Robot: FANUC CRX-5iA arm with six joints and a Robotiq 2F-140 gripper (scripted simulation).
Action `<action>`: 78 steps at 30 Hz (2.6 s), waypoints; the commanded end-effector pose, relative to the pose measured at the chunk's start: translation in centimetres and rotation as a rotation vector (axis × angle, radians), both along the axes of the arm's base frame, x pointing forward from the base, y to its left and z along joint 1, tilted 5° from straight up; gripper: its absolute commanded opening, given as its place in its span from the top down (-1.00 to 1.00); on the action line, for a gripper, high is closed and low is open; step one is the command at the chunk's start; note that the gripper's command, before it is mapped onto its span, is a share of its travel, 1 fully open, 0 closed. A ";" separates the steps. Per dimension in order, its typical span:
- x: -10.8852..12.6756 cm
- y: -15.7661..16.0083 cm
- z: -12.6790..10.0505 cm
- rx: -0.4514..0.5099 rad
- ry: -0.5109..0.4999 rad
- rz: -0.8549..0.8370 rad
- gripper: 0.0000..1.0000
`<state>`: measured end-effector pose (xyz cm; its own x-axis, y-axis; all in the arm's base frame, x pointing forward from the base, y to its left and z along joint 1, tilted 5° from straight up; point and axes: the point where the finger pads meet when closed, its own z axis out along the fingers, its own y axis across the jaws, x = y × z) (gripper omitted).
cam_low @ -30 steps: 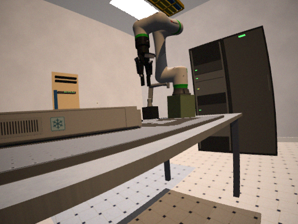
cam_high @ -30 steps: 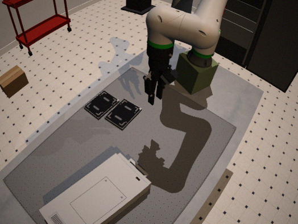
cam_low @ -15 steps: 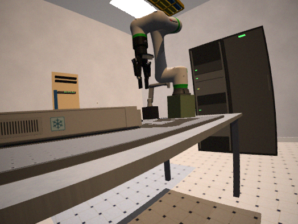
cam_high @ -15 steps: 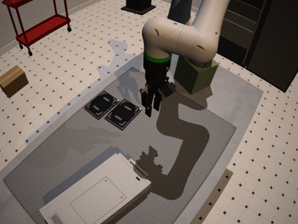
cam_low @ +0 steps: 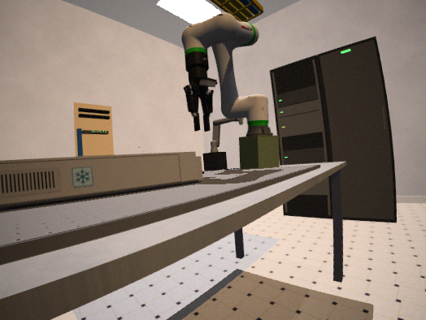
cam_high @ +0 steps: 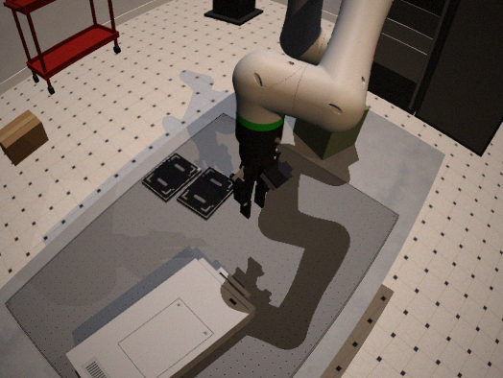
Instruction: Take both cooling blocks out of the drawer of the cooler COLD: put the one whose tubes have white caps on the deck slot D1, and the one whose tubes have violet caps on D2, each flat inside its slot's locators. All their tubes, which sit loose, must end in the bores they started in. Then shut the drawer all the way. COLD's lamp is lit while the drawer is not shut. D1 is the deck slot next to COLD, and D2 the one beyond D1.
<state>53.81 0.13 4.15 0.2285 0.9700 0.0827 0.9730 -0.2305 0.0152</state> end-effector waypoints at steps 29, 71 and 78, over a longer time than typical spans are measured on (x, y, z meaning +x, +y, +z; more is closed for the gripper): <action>9.7 3.7 -4.3 0.000 -0.002 0.000 0.32; 13.0 5.2 -9.2 0.000 -0.002 0.000 0.32; 13.0 5.2 -9.9 0.000 -0.002 0.000 0.32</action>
